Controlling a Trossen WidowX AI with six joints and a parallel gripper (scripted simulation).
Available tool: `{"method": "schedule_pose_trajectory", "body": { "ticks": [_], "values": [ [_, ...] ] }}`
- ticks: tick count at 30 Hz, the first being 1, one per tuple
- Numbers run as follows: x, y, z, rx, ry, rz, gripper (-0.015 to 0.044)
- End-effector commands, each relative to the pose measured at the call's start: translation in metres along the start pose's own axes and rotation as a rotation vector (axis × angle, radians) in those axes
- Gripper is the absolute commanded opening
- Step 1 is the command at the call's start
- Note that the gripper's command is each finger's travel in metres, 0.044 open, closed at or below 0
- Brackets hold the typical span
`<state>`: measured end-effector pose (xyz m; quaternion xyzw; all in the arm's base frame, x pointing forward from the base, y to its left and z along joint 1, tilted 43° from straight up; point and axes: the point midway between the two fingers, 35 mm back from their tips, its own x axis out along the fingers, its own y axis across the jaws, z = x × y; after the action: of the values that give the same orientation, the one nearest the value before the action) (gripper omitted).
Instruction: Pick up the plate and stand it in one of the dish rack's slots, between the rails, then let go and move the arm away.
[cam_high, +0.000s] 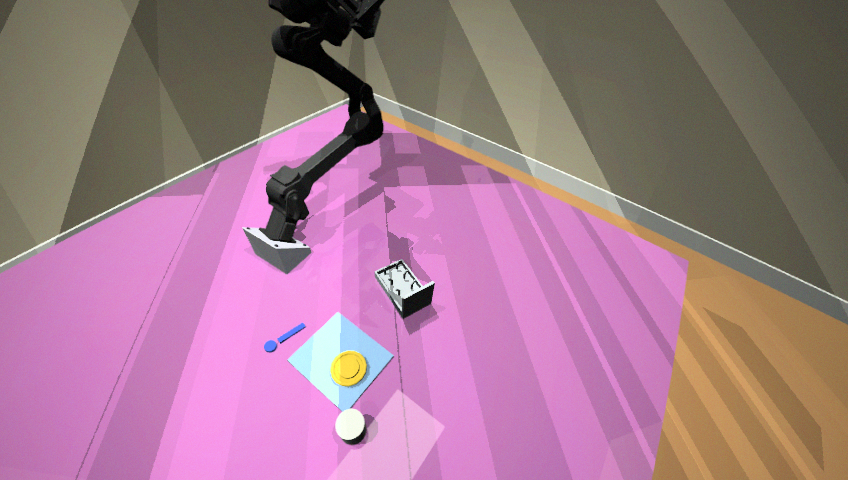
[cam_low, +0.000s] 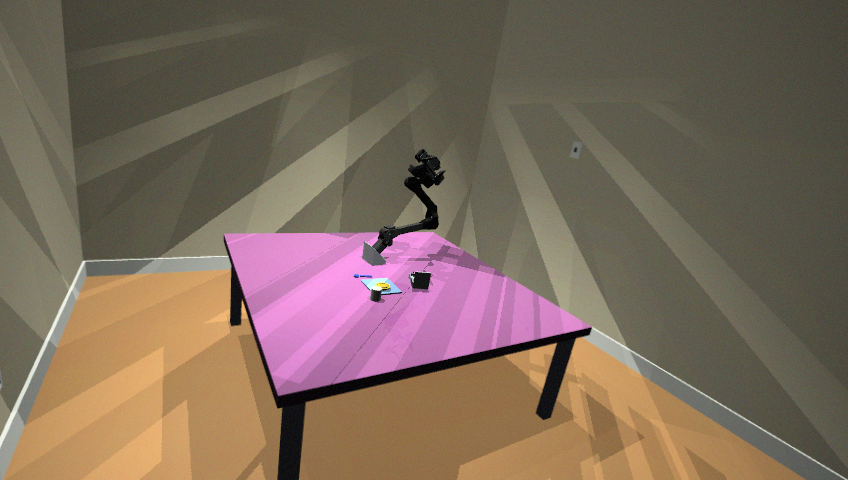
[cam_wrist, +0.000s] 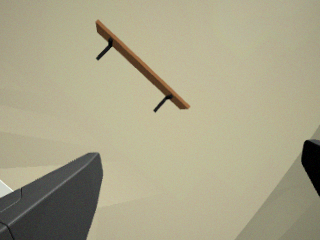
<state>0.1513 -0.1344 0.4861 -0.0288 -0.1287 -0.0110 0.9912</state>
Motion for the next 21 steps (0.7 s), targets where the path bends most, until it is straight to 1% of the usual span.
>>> {"method": "schedule_pose_trajectory", "body": {
  "ticks": [1,5,11,21],
  "values": [
    [0.0,0.0,0.0,0.001,-0.001,0.0,0.04],
    [0.004,-0.01,0.001,0.03,-0.012,0.002,0.04],
    [0.018,-0.039,-0.002,0.102,-0.039,0.0,0.04],
    [0.045,-0.087,-0.022,0.163,-0.05,-0.034,0.04]
  ]
}}
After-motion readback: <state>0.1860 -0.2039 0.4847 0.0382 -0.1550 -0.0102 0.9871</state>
